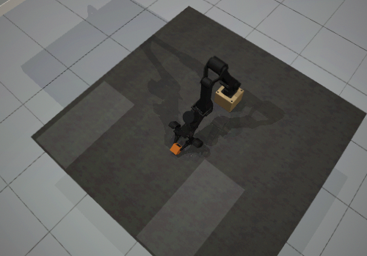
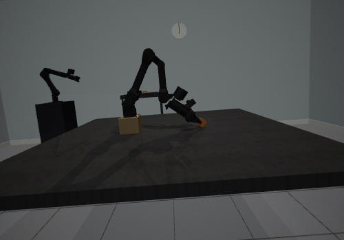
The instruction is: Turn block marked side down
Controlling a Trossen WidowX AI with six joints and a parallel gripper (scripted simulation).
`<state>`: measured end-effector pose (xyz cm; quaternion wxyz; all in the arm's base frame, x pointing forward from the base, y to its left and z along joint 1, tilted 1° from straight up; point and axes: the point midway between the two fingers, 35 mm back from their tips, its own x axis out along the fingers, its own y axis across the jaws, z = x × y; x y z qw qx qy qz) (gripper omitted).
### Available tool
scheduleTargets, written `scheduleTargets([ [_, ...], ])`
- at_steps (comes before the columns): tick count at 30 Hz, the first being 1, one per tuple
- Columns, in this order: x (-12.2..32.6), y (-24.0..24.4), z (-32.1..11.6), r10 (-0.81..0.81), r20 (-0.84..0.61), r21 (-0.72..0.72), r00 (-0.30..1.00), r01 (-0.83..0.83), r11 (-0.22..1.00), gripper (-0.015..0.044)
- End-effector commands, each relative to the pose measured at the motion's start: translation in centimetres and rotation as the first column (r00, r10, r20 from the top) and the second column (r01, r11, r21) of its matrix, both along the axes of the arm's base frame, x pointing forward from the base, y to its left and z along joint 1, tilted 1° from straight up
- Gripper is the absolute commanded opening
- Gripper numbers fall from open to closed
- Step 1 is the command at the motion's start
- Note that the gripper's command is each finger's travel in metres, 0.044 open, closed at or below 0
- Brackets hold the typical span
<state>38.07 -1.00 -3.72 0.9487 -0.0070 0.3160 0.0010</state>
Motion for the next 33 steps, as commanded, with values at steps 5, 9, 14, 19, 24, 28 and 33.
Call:
scheduleTargets([
  [5, -1.22, 0.1, -0.41, 0.007, 0.079, 0.001, 0.997, -0.007, 1.0, 0.0],
  [9, -1.66, 0.11, -0.14, 0.008, 0.125, 0.001, 0.992, -0.008, 1.0, 0.0],
  [14, -1.73, 0.12, 0.22, 0.008, 0.15, 0.001, 0.989, -0.009, 1.0, 0.0],
  [19, -1.73, 0.12, 0.22, 0.008, 0.15, 0.001, 0.989, -0.009, 1.0, 0.0],
  [24, -1.73, 0.12, 0.22, 0.008, 0.15, 0.001, 0.989, -0.009, 1.0, 0.0],
  [28, -1.73, 0.12, 0.22, 0.008, 0.15, 0.001, 0.989, -0.009, 1.0, 0.0026],
  [33, -1.73, 0.12, 0.22, 0.008, 0.15, 0.001, 0.989, -0.009, 1.0, 0.0158],
])
